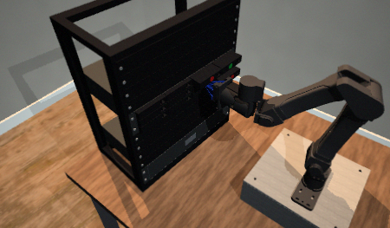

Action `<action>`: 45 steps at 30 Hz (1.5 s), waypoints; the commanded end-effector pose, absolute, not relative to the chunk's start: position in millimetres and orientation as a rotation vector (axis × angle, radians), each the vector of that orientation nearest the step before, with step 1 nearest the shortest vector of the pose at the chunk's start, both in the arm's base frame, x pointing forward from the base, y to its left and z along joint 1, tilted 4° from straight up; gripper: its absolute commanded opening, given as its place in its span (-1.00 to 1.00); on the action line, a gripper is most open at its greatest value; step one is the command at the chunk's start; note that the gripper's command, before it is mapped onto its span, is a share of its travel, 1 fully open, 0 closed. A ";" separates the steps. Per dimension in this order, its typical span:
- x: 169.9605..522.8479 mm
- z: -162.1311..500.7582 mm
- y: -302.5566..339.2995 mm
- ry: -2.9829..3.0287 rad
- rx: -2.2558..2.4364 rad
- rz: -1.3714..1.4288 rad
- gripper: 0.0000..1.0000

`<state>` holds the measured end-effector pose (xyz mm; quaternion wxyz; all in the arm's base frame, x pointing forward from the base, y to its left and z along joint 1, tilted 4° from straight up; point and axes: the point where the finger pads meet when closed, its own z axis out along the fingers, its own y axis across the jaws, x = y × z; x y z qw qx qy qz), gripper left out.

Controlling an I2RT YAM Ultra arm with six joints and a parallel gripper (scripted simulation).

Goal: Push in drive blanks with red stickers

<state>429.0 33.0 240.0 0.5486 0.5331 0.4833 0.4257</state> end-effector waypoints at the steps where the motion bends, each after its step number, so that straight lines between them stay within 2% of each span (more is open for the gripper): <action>1: 441.6 253.8 48.7 1.171 1.220 1.063 -1.00; 45: 443.6 256.0 51.5 1.169 1.216 1.070 -1.00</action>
